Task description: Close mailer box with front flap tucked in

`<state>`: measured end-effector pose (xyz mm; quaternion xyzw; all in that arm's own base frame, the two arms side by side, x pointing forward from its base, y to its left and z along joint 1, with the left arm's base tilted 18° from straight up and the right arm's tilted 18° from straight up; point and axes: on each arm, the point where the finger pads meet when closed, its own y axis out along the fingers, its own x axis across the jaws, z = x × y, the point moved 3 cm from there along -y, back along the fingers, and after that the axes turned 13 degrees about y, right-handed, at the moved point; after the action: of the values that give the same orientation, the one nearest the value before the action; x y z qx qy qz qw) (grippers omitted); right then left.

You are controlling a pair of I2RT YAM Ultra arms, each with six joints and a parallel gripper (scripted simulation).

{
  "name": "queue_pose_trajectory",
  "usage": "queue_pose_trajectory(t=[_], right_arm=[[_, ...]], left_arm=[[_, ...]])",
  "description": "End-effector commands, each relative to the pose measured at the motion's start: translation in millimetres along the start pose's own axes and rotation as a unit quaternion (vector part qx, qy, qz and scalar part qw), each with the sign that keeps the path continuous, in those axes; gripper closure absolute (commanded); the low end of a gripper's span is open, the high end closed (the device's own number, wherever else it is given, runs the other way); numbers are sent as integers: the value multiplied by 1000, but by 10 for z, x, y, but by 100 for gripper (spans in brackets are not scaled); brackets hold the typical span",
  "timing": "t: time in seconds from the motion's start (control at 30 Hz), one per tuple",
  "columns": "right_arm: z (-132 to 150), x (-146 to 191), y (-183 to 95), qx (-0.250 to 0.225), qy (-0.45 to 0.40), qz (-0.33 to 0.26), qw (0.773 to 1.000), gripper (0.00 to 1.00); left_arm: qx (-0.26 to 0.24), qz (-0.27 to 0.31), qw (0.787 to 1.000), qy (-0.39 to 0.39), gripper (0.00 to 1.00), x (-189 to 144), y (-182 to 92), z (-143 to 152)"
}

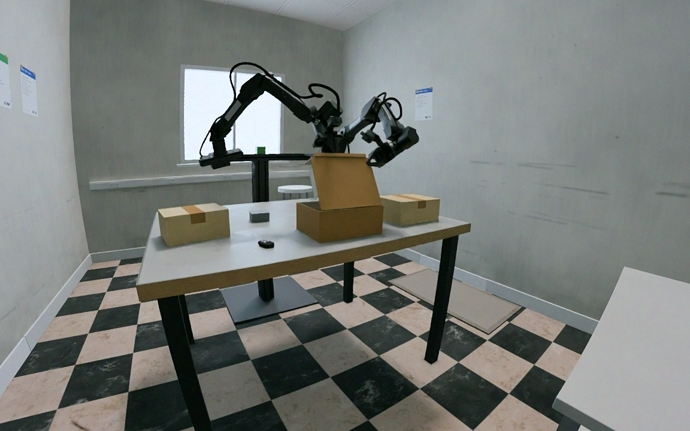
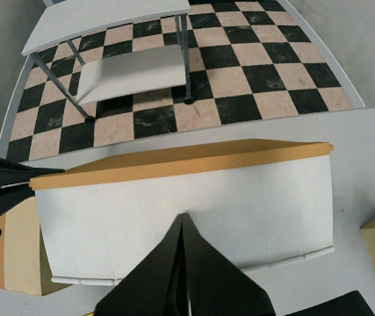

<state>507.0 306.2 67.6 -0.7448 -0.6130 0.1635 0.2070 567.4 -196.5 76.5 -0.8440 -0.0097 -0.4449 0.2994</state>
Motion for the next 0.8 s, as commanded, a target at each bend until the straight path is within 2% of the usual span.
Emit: queue_pose_trajectory(t=[0.0, 0.2, 0.33, 0.37, 0.4, 0.5, 0.57, 0.67, 0.73, 0.77], right_arm=[[118, 14, 193, 4, -4, 0, 1000, 99], [254, -37, 312, 19, -19, 8, 1000, 99], [246, -37, 389, 17, -17, 8, 1000, 99], [389, -74, 350, 30, -30, 13, 999, 99], [357, -38, 334, 26, -28, 10, 999, 99], [354, -13, 318, 25, -28, 7, 999, 99], [311, 3, 302, 10, -15, 11, 1000, 99], [-107, 94, -13, -25, 20, -16, 999, 99], [-171, 106, -27, -47, 44, -24, 998, 99], [-196, -39, 110, -36, 32, -7, 999, 99]], left_arm=[[-14, -16, 999, 23, 99, 217, 38, -148], [-14, -16, 999, 23, 99, 217, 38, -148], [-14, -16, 999, 23, 99, 217, 38, -148], [-14, -16, 999, 23, 99, 217, 38, -148], [-11, -29, 998, 53, 99, 258, -42, -232], [-13, -21, 999, 37, 99, 228, -43, -239], [-9, -33, 998, 61, 99, 222, -39, -227], [-3, -35, 997, 67, 99, 174, -41, -214], [-2, -37, 997, 72, 99, 144, -42, -216], [-3, -38, 997, 74, 99, 130, -42, -219]])
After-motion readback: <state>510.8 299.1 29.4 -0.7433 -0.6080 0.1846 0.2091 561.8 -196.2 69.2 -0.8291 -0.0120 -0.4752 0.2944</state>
